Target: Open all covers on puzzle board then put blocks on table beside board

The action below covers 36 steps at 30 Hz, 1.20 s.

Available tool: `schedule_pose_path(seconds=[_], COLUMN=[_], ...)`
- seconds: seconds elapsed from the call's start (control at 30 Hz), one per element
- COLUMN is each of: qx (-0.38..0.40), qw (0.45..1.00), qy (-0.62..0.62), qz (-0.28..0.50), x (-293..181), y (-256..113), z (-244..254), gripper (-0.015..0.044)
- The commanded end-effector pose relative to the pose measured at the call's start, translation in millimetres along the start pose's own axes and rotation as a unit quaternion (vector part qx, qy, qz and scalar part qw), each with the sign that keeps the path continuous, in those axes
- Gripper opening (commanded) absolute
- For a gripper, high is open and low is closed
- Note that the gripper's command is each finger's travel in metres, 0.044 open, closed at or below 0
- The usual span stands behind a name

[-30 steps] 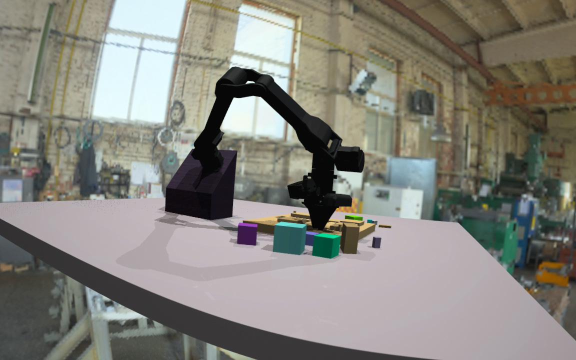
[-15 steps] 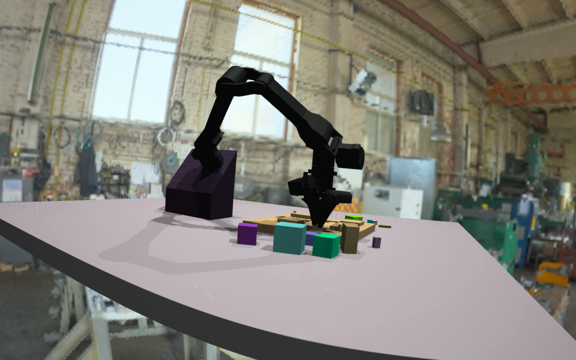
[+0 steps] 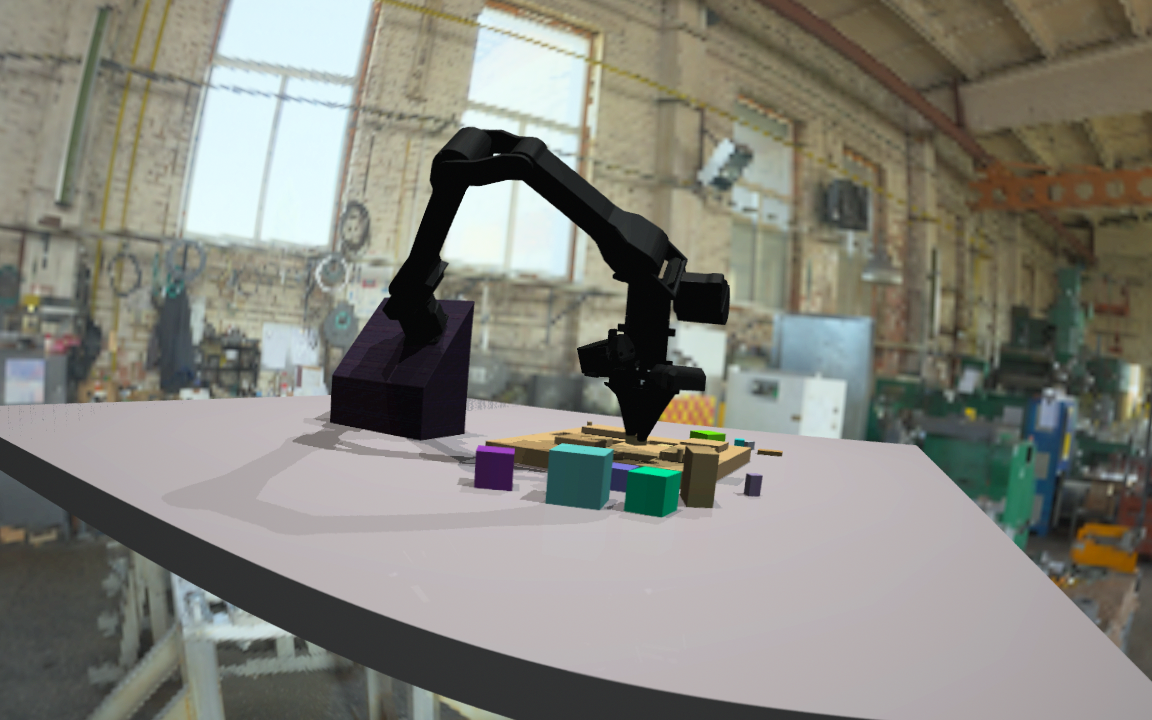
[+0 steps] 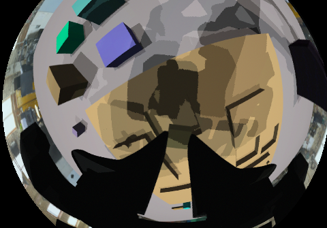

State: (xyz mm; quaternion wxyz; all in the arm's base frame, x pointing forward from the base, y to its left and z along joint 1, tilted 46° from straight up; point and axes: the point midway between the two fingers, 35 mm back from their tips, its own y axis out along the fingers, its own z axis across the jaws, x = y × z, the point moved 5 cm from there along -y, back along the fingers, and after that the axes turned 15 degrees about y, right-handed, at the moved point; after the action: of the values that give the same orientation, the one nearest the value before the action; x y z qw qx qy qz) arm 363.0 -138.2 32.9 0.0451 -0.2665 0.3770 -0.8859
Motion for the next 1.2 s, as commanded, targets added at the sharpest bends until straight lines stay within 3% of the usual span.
schedule_pose_path(seconds=[0.0,1.17], qx=[0.005,0.003], qw=[1.0,1.0], qy=[0.006,0.005], qz=[0.004,0.004], x=[-0.1,9.3], y=[-9.3,-67.5], z=[3.5,7.1], gripper=[0.008,0.008])
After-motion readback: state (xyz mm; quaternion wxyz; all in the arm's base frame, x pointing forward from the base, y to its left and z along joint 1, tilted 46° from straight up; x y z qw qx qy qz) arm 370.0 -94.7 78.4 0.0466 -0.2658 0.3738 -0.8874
